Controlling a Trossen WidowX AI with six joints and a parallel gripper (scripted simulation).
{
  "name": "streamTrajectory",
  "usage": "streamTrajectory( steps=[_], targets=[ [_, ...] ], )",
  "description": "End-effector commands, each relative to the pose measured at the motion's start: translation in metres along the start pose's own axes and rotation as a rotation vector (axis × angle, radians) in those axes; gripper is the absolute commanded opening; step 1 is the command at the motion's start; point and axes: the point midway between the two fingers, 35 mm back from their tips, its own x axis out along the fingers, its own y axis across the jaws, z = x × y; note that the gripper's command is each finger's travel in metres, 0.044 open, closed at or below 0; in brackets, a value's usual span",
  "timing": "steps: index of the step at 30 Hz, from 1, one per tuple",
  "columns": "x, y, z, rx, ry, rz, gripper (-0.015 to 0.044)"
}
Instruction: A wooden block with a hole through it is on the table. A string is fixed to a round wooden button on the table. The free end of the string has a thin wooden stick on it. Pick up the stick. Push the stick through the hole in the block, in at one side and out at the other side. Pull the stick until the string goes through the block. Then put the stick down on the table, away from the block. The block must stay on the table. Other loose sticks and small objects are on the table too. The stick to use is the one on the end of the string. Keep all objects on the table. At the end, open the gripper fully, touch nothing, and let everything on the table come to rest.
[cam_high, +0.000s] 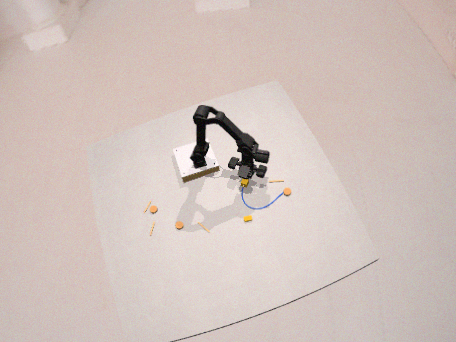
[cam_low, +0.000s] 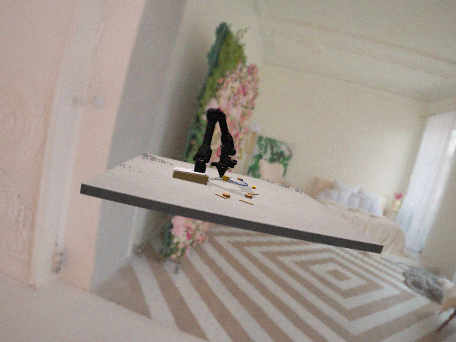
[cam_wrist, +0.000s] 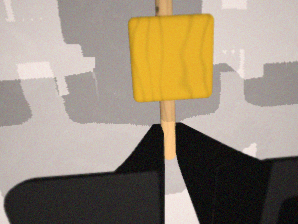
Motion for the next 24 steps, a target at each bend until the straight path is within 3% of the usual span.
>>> streamTrajectory(
  steps=[1,24],
  targets=[
    [-0.001,-0.001,-0.005,0.003,-0.003,-0.001,0.0],
    [-0.004,-0.001,-0.034,0.003,0.002,0.004,0.0]
  ],
)
